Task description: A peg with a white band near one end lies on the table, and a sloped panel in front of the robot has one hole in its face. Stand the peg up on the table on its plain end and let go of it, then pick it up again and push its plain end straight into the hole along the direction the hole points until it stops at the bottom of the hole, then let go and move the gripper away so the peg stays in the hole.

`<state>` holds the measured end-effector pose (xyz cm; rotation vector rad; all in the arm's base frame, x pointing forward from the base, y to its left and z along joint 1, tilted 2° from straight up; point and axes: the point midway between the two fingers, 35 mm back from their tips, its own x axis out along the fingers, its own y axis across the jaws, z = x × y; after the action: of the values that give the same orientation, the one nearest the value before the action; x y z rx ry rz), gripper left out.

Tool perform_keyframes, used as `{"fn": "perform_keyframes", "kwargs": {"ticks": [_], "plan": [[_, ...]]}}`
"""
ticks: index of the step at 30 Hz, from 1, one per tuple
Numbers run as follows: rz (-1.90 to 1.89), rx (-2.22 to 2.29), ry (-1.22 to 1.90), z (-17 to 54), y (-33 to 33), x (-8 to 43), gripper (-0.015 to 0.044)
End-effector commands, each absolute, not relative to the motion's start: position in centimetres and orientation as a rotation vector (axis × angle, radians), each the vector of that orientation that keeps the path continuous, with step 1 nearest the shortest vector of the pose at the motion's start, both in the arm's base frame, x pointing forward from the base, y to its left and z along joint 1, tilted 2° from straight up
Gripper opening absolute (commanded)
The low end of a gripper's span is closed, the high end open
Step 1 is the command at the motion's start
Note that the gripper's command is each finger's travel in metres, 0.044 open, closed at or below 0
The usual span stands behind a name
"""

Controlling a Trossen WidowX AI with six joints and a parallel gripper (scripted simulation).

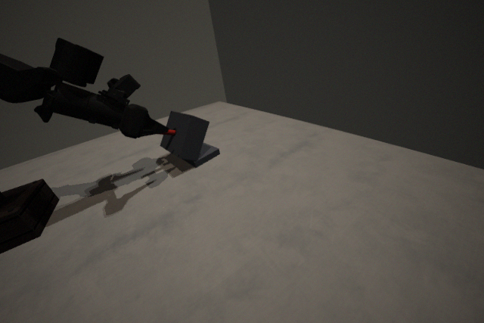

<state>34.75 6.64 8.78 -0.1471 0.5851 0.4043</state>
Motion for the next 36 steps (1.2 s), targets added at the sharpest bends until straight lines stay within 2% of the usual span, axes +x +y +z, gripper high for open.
{"fn": "perform_keyframes", "kwargs": {"ticks": [1, 36], "plan": [[0.409, -0.152, 0.581, 9.1, 6.5, 34.4, 0.044], [0.405, -0.15, 0.577, 11.2, 5.2, 32.1, 0.044]]}}
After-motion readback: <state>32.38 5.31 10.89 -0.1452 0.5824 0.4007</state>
